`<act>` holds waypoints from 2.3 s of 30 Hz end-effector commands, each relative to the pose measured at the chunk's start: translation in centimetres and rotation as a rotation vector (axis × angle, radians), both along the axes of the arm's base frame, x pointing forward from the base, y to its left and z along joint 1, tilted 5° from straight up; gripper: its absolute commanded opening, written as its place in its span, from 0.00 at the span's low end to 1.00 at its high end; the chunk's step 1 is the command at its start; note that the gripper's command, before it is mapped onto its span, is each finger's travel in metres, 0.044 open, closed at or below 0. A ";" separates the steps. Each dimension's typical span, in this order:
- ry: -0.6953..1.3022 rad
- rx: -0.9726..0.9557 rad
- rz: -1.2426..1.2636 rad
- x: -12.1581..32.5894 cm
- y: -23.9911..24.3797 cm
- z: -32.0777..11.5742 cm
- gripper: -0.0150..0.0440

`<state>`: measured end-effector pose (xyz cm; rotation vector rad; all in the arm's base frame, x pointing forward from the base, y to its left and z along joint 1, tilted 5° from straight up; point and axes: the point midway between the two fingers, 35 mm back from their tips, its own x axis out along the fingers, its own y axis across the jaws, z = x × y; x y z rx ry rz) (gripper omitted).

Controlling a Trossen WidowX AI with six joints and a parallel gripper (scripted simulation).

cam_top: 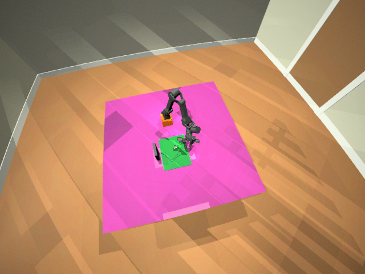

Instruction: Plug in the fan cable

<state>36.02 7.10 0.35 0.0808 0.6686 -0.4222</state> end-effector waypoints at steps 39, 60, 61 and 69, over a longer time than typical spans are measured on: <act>-0.297 -0.078 -0.062 -3.7 -0.3 1.8 0.25; -0.433 -0.082 -0.111 -6.1 -0.9 3.2 0.25; -0.439 -0.082 -0.114 -6.2 -1.0 3.3 0.25; -0.442 -0.072 -0.112 -6.1 -0.8 3.8 0.25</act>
